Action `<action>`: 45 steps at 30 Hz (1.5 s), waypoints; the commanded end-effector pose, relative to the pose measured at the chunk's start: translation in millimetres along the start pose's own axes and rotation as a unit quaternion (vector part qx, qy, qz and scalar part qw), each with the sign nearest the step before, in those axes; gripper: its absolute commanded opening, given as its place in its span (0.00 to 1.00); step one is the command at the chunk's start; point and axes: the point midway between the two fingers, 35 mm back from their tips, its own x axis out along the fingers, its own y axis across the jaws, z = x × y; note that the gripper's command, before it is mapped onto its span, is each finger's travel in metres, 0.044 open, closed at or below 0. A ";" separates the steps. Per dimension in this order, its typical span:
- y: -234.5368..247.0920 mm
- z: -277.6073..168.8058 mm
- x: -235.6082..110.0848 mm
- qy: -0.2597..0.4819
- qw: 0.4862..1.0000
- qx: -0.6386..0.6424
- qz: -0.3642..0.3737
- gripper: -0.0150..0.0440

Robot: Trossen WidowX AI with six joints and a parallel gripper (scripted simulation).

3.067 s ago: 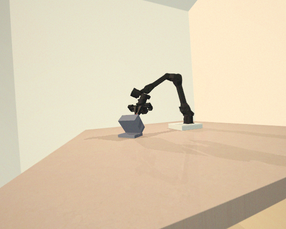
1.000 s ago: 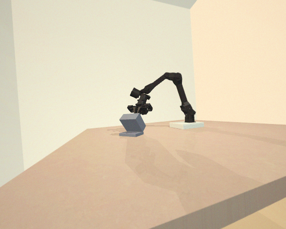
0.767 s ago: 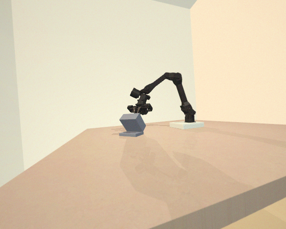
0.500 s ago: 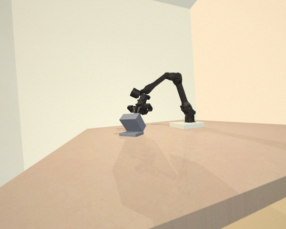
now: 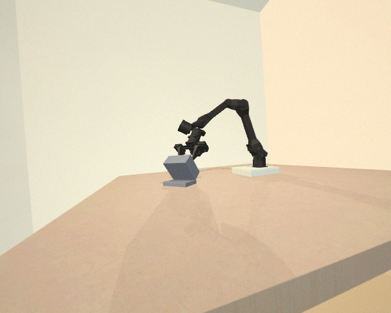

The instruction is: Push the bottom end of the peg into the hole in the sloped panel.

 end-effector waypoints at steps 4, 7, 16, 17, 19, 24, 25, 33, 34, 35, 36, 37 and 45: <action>1.4 2.4 -15.7 0.000 1.000 -0.002 -0.001 1.00; 2.1 4.4 -22.8 -0.001 1.000 -0.002 -0.001 1.00; 4.1 10.1 -43.0 -0.003 1.000 -0.002 -0.002 1.00; 4.3 10.7 -45.1 -0.003 1.000 -0.002 -0.002 1.00; 4.6 12.0 -49.4 -0.004 1.000 -0.002 -0.002 1.00; 5.3 15.3 -59.9 -0.005 1.000 -0.002 -0.002 1.00; 5.5 15.9 -62.0 -0.005 1.000 -0.002 -0.002 1.00; 6.5 21.5 -77.1 -0.005 1.000 -0.001 -0.003 1.00; 6.6 22.2 -78.7 -0.005 1.000 -0.001 -0.003 1.00; 6.7 22.9 -80.3 -0.005 1.000 -0.001 -0.003 1.00; 6.9 23.8 -81.9 -0.005 1.000 -0.001 -0.003 1.00; 7.1 24.6 -83.2 -0.005 1.000 -0.001 -0.003 1.00; 7.8 28.5 -94.0 -0.006 1.000 -0.001 -0.003 1.00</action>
